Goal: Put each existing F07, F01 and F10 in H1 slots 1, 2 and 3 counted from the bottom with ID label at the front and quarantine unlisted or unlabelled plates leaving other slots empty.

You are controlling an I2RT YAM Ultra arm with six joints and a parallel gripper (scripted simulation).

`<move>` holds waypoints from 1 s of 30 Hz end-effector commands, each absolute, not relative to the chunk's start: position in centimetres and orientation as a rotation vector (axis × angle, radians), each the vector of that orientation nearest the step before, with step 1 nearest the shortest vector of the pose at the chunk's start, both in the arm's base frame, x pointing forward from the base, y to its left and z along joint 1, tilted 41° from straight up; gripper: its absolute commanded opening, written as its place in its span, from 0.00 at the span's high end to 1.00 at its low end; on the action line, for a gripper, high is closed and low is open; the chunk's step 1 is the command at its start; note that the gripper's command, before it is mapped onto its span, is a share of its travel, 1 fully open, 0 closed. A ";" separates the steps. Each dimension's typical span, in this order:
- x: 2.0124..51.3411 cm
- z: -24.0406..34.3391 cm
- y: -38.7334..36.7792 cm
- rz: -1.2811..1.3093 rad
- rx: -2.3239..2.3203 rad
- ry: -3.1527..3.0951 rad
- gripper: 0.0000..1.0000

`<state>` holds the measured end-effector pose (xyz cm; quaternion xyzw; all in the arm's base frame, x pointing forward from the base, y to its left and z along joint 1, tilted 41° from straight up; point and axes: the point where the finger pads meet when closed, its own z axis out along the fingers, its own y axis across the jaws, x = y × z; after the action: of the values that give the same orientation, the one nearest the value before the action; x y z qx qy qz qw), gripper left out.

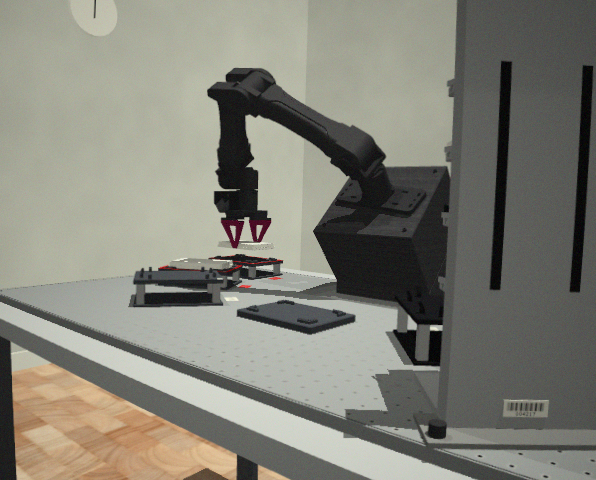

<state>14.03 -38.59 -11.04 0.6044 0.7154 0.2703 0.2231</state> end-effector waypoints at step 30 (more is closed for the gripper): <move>14.9 -12.1 -38.9 0.730 1.672 1.963 0.14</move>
<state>15.10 -38.43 -12.32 0.6049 0.7150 0.2699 0.2235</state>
